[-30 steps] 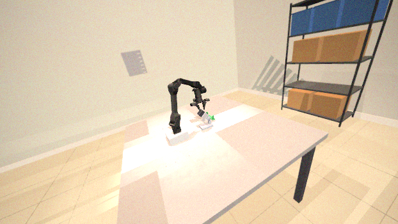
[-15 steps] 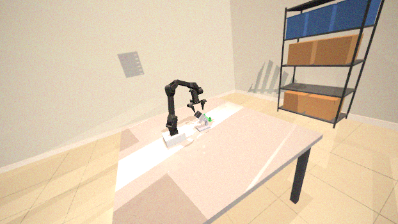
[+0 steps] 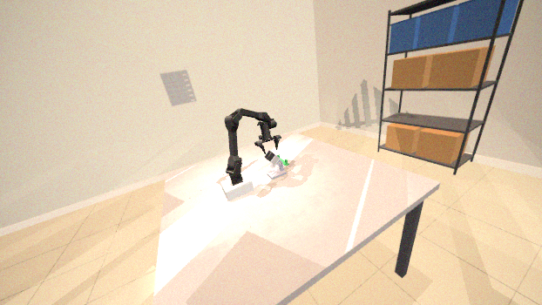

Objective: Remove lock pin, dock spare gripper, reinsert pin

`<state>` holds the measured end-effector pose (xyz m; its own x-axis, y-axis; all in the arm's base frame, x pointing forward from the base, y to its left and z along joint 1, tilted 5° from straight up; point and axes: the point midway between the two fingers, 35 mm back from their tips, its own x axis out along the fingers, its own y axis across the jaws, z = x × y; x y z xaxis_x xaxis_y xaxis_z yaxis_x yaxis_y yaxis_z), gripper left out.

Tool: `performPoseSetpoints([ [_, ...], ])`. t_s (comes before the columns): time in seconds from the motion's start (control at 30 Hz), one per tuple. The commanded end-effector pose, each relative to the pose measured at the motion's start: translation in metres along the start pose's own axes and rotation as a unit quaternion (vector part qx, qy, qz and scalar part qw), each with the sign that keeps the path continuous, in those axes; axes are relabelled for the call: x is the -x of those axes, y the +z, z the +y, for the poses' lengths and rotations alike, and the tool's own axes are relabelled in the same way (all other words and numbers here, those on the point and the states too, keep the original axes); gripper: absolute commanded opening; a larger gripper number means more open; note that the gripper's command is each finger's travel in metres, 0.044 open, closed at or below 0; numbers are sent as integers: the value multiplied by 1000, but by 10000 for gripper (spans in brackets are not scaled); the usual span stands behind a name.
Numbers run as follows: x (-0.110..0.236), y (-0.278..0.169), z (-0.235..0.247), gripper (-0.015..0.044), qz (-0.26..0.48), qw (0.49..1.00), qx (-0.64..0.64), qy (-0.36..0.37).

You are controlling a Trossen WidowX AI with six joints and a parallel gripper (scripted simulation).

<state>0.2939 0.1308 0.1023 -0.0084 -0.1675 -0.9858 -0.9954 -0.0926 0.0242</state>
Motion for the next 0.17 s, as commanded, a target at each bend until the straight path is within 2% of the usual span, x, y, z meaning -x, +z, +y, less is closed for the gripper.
performPoseSetpoints([
  [0.0,0,0,0,440,0,1000,1,0],
  [0.13,0,0,0,440,0,1000,1,0],
])
